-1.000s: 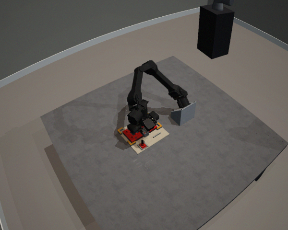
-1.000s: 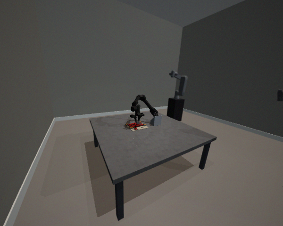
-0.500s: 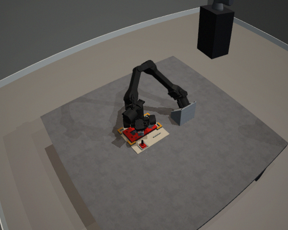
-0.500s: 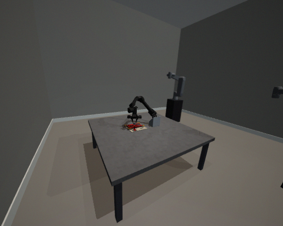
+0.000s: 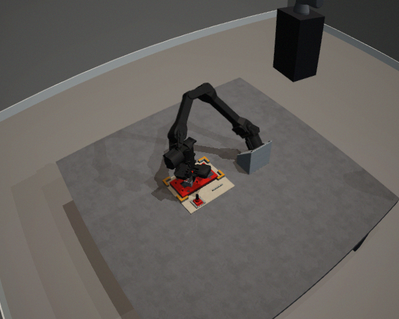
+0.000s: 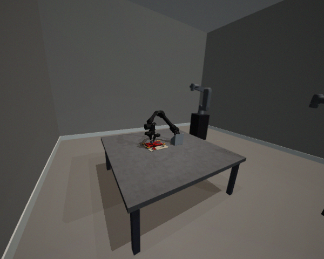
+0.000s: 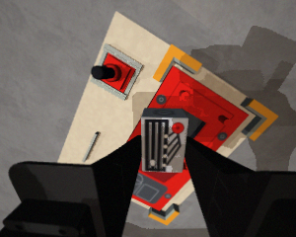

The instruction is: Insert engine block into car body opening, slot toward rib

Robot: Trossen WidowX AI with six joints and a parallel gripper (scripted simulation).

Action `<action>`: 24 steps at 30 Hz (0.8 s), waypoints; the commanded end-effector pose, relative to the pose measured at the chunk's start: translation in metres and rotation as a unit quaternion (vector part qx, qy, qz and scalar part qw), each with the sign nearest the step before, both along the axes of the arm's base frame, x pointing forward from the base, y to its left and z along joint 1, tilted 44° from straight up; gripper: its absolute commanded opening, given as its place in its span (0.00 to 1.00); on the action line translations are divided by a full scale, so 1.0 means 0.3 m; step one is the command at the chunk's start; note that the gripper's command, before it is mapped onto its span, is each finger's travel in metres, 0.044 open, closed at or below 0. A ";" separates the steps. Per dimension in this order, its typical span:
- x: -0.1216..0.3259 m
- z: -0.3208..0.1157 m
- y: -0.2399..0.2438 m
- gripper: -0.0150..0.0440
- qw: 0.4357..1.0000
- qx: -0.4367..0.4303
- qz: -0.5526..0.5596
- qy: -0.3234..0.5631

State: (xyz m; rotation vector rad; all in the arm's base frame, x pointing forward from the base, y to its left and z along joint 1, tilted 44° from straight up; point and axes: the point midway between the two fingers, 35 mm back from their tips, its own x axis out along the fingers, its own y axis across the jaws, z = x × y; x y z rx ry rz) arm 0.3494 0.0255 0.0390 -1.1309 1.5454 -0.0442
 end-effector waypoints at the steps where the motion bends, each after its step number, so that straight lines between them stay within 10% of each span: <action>1: 0.006 0.015 -0.022 0.25 0.998 0.004 -0.044 -0.044; 14: 0.018 0.046 -0.101 0.25 0.966 0.021 -0.189 -0.175; 20: 0.018 0.045 -0.101 0.52 0.963 0.023 -0.196 -0.181; 24: 0.018 0.045 -0.101 0.52 0.963 0.023 -0.196 -0.181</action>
